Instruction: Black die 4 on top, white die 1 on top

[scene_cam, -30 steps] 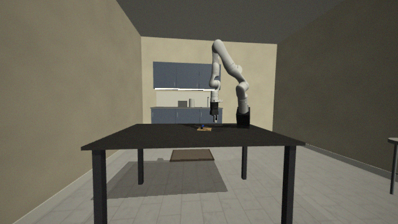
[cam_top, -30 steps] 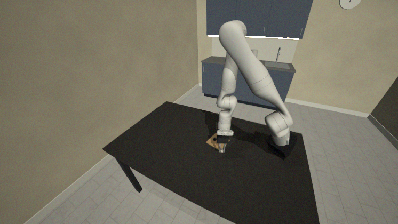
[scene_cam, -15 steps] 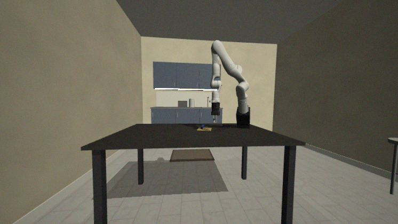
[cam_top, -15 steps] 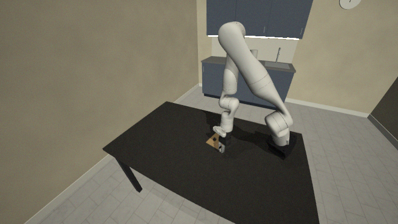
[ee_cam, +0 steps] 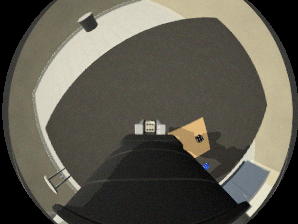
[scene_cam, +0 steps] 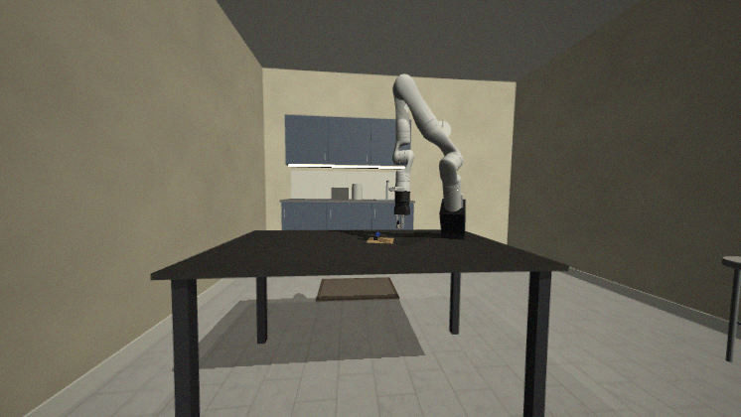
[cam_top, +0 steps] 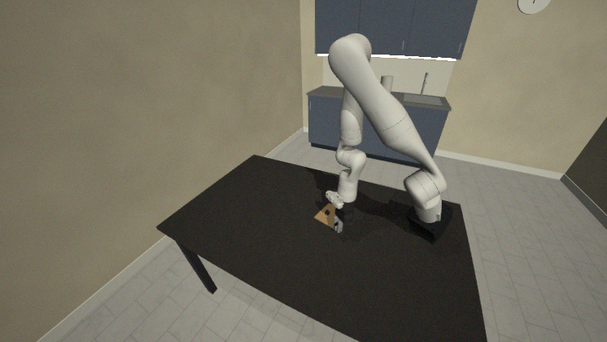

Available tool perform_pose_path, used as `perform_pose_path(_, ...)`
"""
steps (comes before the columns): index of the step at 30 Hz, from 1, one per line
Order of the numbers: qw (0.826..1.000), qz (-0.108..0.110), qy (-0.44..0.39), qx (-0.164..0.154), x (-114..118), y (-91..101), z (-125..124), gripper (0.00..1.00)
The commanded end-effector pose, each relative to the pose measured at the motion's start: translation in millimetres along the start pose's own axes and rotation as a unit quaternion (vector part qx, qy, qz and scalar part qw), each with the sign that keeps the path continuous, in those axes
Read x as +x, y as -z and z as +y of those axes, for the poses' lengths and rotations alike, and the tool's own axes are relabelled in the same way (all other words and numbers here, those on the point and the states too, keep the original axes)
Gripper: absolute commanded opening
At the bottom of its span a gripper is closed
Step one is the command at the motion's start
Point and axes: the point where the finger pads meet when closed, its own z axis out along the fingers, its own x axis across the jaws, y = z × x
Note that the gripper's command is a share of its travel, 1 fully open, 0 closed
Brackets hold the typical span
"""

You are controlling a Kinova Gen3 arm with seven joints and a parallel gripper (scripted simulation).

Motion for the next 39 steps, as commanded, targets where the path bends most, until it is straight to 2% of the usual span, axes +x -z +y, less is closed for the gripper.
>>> perform_pose_path(1,1.0,0.0,0.004,0.0,-1.9,-0.8,-0.5,0.4)
perform_pose_path(10,1.0,-0.014,0.004,0.02,0.2,-3.6,0.7,0.4)
perform_pose_path(15,0.998,-0.035,0.004,0.056,3.3,-7.8,2.9,0.4)
perform_pose_path(20,0.992,-0.056,0.004,0.114,6.9,-12.3,6.3,0.4)
perform_pose_path(25,0.979,-0.068,0.004,0.19,9.0,-15.5,10.2,0.4)
perform_pose_path(27,0.979,-0.068,0.004,0.19,9.0,-15.5,10.2,0.4)
perform_pose_path(32,0.96,-0.065,0.005,0.273,8.1,-16.2,12.8,0.4)
perform_pose_path(39,0.926,-0.041,0.005,0.376,2.8,-12.8,12.2,0.4)
